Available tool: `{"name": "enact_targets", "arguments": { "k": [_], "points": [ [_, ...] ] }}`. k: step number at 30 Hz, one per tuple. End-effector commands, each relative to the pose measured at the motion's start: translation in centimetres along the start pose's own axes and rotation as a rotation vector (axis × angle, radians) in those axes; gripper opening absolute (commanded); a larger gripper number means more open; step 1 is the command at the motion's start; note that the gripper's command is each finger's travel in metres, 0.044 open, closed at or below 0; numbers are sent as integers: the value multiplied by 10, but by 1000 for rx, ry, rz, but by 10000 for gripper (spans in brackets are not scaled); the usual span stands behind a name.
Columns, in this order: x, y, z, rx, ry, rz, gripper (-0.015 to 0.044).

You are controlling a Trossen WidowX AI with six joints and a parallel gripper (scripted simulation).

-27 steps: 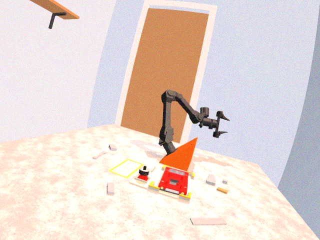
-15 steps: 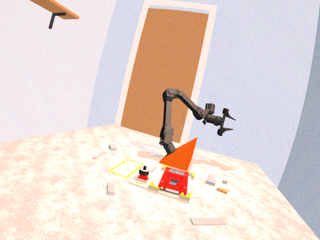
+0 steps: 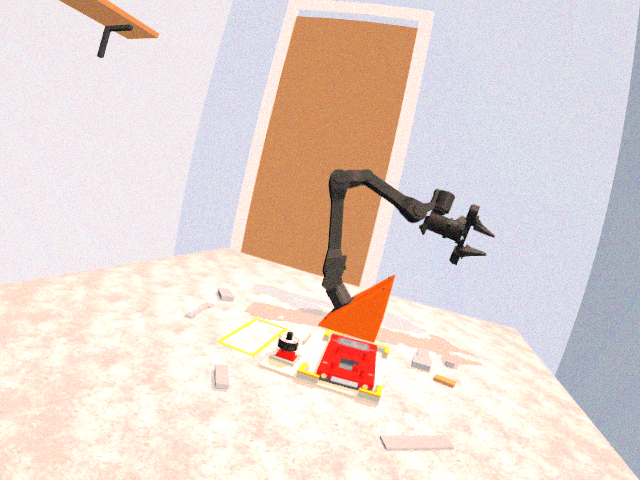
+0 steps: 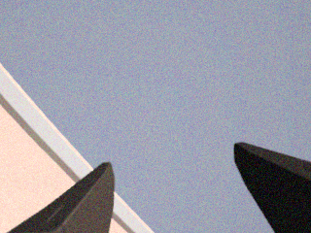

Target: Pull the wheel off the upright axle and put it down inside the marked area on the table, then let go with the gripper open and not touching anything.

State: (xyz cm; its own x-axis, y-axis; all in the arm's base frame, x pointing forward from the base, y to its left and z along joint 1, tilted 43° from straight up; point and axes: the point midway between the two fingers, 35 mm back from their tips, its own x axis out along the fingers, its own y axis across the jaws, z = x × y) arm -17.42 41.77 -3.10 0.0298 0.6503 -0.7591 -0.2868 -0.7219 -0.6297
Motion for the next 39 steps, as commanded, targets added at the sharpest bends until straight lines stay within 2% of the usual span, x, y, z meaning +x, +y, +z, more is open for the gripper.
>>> {"name": "enact_targets", "arguments": {
  "k": [1,10,20,29,39],
  "points": [
    [9,-25,-40,141,114,7,300],
    [13,-65,-135,425,346,27,300],
    [-5,-93,-243,777,603,13,300],
    [-43,-102,-338,1092,835,-27,300],
    [-102,-92,-429,1393,1063,-74,300]
  ]
}}
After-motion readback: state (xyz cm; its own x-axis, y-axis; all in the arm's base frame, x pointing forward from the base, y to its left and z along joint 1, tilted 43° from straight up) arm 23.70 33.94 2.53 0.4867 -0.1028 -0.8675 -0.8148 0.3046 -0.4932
